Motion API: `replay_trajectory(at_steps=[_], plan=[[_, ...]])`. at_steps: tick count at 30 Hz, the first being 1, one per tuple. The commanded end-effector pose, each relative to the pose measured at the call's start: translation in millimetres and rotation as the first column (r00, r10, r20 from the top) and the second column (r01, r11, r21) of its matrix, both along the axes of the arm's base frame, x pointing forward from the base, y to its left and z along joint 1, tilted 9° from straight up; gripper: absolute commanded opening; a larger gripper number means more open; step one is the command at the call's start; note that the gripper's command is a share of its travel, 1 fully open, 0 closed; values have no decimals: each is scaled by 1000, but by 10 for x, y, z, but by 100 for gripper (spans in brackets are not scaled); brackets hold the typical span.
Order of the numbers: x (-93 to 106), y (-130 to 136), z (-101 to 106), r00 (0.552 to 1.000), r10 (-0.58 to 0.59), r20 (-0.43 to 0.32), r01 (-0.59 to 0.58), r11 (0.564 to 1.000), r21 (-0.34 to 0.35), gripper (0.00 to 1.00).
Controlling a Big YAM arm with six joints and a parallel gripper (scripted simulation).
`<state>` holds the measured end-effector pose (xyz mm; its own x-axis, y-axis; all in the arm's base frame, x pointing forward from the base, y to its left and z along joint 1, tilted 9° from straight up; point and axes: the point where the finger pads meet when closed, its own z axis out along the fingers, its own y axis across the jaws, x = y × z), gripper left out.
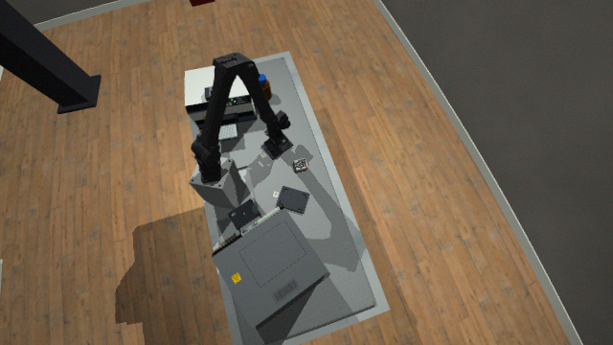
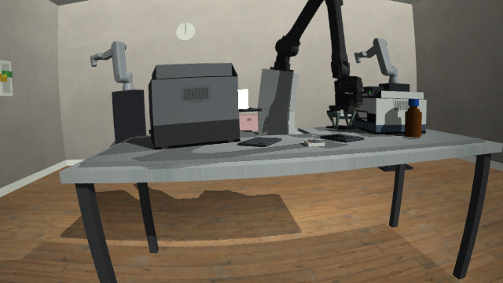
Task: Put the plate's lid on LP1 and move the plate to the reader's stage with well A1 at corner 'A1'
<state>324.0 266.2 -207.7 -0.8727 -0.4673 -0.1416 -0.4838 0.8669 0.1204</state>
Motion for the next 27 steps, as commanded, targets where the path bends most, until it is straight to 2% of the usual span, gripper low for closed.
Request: replay_trajectory(at_steps=[1, 8, 14, 20, 27], plan=[[62, 93, -26, 1000, 20, 20, -20, 1000, 14, 86], [-57, 16, -92, 1000, 23, -5, -23, 1000, -4, 86], [18, 67, -146, 1000, 22, 8, -22, 1000, 5, 86], [94, 124, -53, 1000, 21, 23, -21, 1000, 16, 86], [29, 69, -100, 1000, 20, 13, -20, 1000, 9, 86]])
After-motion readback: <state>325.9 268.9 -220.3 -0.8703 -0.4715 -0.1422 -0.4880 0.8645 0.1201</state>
